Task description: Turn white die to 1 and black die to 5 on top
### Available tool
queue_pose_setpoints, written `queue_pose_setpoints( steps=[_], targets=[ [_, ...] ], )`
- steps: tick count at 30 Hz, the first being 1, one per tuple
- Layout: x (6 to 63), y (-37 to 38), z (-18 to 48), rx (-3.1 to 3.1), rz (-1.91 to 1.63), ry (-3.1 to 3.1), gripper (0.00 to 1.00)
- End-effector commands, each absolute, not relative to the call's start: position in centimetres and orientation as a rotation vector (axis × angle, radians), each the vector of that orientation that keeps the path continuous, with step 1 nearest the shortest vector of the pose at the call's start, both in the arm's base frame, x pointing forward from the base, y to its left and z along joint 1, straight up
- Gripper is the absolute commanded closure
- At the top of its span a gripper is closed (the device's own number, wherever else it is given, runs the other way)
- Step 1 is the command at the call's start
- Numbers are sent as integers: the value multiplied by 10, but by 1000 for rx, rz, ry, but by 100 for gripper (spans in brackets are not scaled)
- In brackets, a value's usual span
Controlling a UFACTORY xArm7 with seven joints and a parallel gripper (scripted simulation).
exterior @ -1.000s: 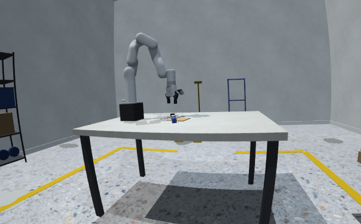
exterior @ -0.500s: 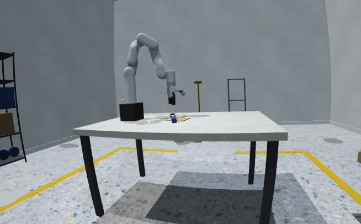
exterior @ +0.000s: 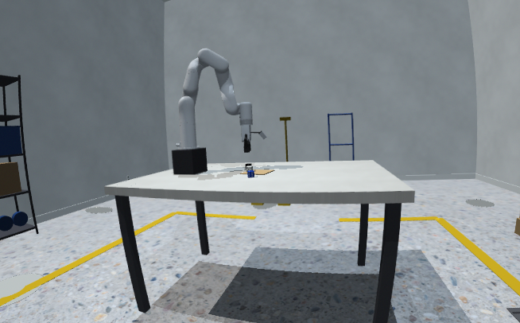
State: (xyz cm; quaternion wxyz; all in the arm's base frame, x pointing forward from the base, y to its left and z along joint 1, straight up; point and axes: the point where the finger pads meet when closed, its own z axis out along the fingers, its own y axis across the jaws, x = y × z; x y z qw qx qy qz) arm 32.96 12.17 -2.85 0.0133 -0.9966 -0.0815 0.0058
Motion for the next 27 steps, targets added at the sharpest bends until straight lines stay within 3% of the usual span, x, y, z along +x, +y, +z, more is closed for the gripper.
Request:
queue_pose_setpoints(
  steps=[1, 17, 18, 27],
  targets=[
    [331, 121, -30, -3138, 6, 15, 0],
    [332, 117, -34, -3110, -6, 443, 0],
    [332, 117, -34, -3110, -6, 443, 53],
    [332, 117, -34, -3110, -6, 443, 53]
  ],
)
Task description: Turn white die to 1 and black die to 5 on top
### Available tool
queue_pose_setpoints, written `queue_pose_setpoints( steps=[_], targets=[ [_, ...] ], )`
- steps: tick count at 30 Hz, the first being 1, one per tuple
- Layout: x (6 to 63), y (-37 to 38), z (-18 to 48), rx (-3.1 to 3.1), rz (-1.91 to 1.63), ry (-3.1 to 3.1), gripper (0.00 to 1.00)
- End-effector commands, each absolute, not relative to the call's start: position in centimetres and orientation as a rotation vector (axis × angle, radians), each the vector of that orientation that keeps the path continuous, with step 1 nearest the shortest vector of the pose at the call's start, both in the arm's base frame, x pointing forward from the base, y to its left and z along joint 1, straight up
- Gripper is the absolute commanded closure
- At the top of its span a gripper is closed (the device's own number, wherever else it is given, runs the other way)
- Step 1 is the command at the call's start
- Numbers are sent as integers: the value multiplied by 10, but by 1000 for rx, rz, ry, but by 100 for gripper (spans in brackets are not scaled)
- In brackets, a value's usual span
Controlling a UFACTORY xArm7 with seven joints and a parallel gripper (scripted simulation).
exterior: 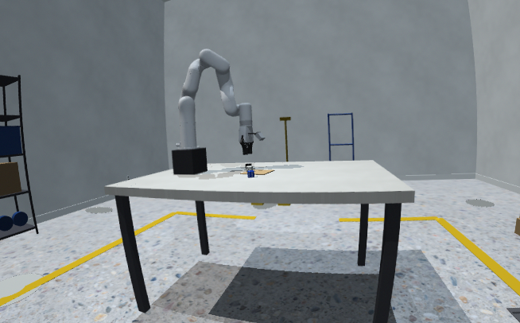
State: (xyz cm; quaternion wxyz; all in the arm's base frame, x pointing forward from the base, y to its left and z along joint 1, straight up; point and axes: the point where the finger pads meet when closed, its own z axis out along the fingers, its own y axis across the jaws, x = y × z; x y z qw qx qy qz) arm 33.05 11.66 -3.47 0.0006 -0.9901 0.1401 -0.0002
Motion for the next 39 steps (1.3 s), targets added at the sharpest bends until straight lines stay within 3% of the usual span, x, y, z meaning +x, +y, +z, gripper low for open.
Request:
queue_pose_setpoints(
  steps=[1, 39],
  targets=[
    [332, 117, -34, -3110, -6, 443, 53],
    [332, 117, -37, -3110, -5, 443, 53]
  ],
)
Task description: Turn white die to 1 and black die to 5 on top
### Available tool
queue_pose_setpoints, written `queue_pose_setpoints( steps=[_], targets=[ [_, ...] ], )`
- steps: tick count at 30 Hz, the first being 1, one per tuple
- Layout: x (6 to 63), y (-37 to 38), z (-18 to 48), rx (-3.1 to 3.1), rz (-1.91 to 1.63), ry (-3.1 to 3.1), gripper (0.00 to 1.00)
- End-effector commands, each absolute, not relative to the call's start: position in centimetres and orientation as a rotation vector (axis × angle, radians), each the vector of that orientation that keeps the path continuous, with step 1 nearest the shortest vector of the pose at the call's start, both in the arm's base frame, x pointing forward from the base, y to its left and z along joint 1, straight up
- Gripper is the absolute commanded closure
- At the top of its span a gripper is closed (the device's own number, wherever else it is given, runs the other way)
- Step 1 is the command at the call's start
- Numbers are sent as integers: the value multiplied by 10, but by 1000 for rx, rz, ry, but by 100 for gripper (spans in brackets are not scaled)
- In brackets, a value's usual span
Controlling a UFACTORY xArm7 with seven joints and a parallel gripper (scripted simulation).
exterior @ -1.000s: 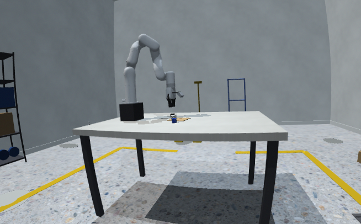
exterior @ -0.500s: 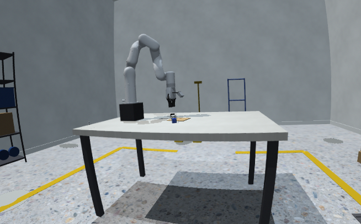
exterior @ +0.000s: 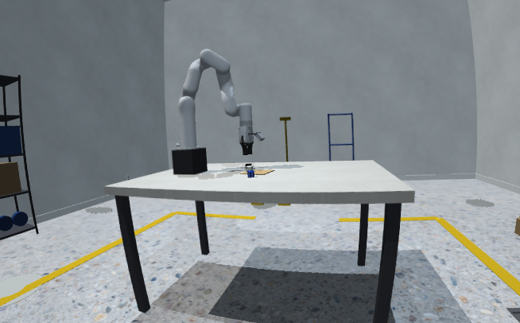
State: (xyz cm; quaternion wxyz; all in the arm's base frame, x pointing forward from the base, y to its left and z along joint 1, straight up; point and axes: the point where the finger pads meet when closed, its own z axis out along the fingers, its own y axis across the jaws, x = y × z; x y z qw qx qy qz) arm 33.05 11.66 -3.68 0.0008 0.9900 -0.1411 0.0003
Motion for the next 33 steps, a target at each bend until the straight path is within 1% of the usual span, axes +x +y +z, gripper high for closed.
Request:
queue_pose_setpoints(
  steps=[1, 33],
  targets=[
    [332, 117, -38, 3110, 5, -444, 53],
    [332, 118, -77, 3110, 5, -444, 53]
  ],
)
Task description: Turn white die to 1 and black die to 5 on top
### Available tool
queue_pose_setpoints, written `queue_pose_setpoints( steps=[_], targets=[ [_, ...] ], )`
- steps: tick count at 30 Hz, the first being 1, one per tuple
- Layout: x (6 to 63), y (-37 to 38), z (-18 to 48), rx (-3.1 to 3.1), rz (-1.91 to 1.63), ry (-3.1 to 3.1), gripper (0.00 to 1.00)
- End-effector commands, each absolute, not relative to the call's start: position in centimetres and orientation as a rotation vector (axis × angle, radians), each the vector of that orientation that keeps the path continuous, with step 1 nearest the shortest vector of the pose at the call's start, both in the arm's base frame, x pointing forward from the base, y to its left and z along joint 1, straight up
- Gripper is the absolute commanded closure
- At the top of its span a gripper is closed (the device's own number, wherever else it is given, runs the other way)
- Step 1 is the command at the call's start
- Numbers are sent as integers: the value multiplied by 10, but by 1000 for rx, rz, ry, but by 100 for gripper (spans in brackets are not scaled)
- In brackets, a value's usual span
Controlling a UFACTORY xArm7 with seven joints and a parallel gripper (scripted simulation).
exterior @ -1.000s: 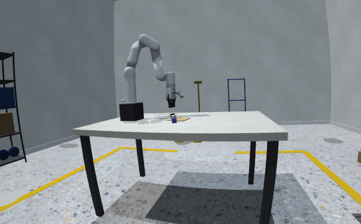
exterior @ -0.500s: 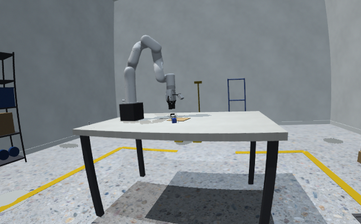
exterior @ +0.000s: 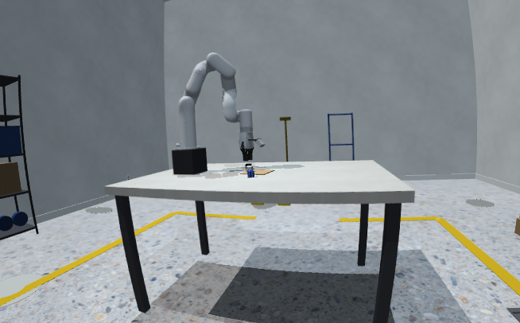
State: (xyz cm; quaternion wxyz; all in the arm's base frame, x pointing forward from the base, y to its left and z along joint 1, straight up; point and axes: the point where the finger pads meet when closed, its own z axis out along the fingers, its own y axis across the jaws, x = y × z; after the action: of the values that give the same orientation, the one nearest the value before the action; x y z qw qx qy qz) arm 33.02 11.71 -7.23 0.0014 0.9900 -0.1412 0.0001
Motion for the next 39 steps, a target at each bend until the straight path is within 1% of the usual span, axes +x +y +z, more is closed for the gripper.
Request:
queue_pose_setpoints(
  steps=[1, 39],
  targets=[
    [332, 118, -77, 3110, 5, -444, 53],
    [332, 118, -85, 3110, 5, -444, 53]
  ],
)
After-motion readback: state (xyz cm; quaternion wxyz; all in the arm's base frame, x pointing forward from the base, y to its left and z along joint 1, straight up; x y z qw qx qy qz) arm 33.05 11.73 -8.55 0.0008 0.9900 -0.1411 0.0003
